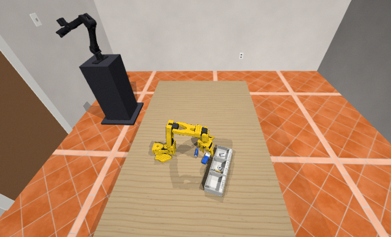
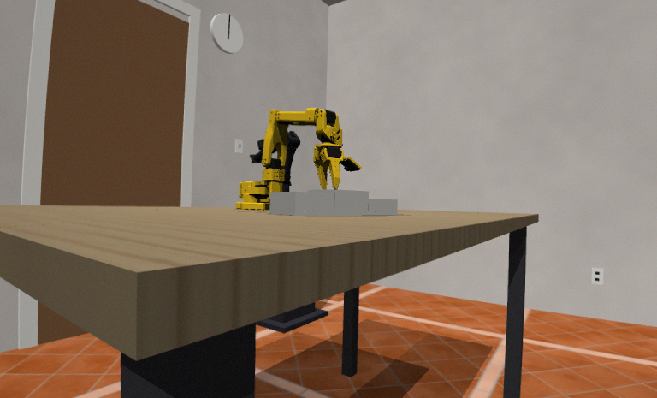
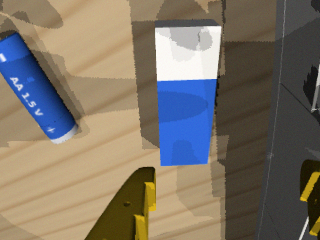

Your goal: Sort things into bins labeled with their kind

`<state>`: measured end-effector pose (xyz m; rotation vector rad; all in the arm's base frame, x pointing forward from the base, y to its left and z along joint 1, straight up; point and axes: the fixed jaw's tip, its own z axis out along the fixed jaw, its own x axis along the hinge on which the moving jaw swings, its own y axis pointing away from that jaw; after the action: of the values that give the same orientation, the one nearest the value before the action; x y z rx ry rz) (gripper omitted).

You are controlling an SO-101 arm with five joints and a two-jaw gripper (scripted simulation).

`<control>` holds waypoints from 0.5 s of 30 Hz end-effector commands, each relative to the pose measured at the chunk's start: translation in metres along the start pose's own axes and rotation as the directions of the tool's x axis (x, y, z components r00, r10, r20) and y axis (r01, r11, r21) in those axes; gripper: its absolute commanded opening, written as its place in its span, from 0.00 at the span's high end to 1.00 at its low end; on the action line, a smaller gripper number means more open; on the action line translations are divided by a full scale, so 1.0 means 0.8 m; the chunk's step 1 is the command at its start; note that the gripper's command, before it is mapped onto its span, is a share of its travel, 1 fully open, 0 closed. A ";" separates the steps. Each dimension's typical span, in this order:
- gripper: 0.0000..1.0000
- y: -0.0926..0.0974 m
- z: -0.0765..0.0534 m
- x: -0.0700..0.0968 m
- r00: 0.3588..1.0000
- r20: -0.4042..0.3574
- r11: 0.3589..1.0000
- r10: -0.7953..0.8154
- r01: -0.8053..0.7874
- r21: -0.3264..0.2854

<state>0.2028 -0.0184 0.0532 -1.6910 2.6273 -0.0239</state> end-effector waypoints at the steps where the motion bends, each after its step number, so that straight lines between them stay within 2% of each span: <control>1: 0.73 -0.005 0.002 0.000 1.000 0.011 1.000 -0.004 0.004 0.031; 12: 0.73 -0.006 0.029 -0.001 1.000 0.011 1.000 -0.004 0.004 0.031; 15: 0.73 -0.006 0.032 -0.001 1.000 0.011 1.000 -0.004 0.004 0.031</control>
<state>0.2041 -0.0186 0.0276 -1.6896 2.6251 -0.0270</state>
